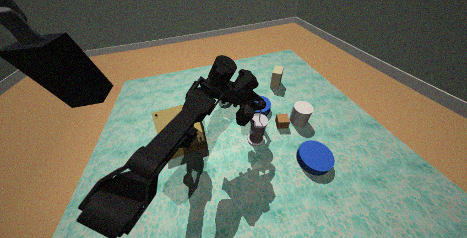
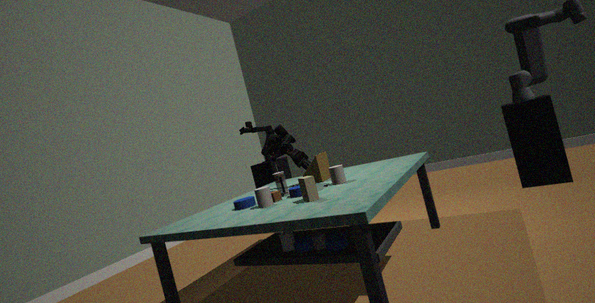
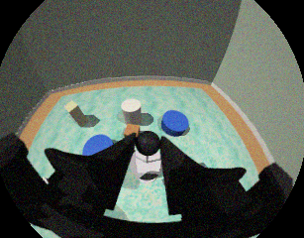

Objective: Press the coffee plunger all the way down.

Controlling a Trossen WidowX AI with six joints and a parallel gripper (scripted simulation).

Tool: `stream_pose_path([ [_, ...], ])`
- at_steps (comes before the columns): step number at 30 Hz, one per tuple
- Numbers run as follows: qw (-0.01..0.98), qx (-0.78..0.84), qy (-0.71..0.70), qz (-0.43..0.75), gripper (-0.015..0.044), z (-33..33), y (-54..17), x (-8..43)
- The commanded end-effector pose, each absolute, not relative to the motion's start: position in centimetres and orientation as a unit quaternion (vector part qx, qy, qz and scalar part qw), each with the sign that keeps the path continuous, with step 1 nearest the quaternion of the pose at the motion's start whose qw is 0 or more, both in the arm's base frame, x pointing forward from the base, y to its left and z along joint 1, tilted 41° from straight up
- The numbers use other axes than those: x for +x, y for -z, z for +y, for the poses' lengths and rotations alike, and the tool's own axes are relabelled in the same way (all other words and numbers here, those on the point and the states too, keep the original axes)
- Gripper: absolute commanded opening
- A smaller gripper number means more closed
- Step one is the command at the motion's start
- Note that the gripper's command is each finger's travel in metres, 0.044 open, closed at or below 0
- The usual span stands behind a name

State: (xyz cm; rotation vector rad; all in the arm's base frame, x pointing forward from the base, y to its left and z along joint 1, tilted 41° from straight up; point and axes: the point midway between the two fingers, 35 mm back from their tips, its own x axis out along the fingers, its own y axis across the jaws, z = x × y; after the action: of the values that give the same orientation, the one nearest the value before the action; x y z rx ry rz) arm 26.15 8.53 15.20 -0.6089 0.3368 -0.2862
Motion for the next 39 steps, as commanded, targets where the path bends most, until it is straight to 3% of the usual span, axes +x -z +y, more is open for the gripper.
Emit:
stream_pose_path([
  [1,0.922,-0.312,0.138,0.181,0.0114,7.5,-13.2,26.1],
  [39,0.923,-0.317,0.14,0.168,0.0114,4.8,-10.9,28.3],
])
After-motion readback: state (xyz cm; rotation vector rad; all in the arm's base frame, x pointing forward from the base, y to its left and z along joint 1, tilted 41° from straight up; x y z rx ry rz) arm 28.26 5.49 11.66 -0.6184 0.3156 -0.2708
